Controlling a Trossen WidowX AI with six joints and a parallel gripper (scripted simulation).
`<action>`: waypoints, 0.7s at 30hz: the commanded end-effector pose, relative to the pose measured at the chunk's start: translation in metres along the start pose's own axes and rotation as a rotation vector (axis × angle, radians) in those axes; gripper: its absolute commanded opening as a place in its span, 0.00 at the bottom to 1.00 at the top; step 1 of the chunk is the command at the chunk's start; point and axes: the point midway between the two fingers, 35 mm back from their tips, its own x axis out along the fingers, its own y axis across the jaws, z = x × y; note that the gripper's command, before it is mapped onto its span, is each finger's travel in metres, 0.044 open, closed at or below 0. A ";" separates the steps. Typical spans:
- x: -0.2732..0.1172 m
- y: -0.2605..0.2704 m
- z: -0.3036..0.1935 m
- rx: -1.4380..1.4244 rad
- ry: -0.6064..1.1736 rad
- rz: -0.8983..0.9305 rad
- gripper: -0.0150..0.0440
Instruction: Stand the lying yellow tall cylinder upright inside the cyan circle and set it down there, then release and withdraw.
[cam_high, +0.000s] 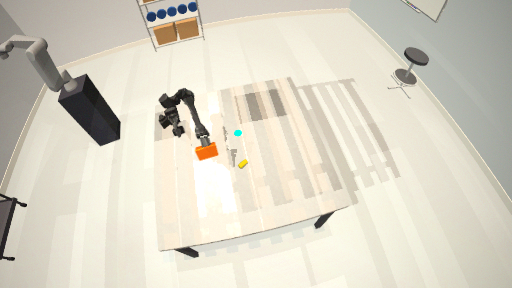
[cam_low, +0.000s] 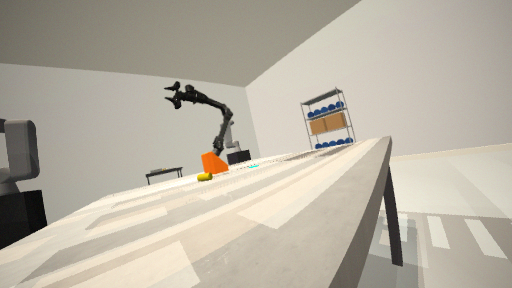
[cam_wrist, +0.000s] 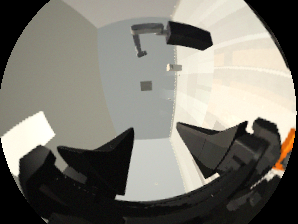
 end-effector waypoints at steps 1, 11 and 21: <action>0.016 -0.014 -0.023 -0.136 0.062 -0.059 0.78; 0.048 -0.051 -0.080 -0.493 0.235 -0.174 0.78; 0.067 -0.094 -0.137 -0.847 0.439 -0.248 0.78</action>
